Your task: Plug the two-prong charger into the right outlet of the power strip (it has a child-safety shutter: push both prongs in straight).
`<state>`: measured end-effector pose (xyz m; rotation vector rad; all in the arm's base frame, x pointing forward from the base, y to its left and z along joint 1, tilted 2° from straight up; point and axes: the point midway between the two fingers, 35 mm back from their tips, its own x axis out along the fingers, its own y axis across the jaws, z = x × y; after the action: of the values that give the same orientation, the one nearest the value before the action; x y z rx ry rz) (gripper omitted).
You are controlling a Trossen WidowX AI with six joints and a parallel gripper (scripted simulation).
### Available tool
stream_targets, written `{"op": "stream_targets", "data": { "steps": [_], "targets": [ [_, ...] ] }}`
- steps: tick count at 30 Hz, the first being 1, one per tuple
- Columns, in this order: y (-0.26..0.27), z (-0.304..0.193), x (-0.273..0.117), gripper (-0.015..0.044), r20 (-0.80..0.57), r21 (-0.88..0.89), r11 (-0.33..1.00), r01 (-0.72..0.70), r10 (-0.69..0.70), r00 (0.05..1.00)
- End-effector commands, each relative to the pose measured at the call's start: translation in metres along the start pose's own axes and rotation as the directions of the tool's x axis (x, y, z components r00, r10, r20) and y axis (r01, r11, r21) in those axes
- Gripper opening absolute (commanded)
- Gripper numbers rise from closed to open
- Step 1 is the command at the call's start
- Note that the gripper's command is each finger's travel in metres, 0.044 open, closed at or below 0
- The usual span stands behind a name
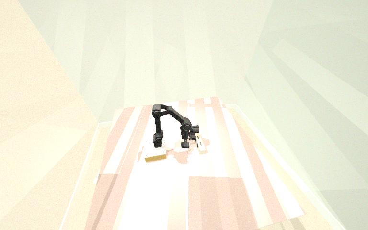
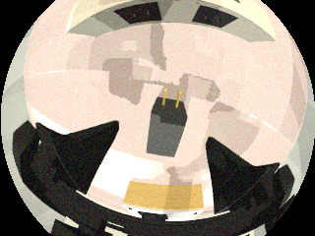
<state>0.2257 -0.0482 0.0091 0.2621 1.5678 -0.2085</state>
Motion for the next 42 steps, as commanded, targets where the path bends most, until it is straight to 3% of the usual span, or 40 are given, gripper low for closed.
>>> {"op": "stream_targets", "data": {
  "steps": [1,17,28,35,39,42],
  "targets": [
    [-0.001,-0.002,0.007,0.0440,-0.007,0.004,1.000,0.004,-0.003,1.000],
    [-0.001,-0.002,0.029,0.0440,-0.007,0.004,1.000,0.004,-0.003,1.000],
    [0.000,0.000,0.026,0.0151,-0.003,0.000,1.000,0.000,0.000,1.000],
    [0.000,0.000,0.026,0.0105,-0.003,0.000,1.000,0.000,0.000,1.000],
    [0.000,0.000,0.019,0.0000,-0.003,0.001,1.000,0.001,-0.001,1.000],
    [0.000,0.000,0.008,0.0000,-0.004,0.001,1.000,0.001,-0.001,1.000]
  ]
}}
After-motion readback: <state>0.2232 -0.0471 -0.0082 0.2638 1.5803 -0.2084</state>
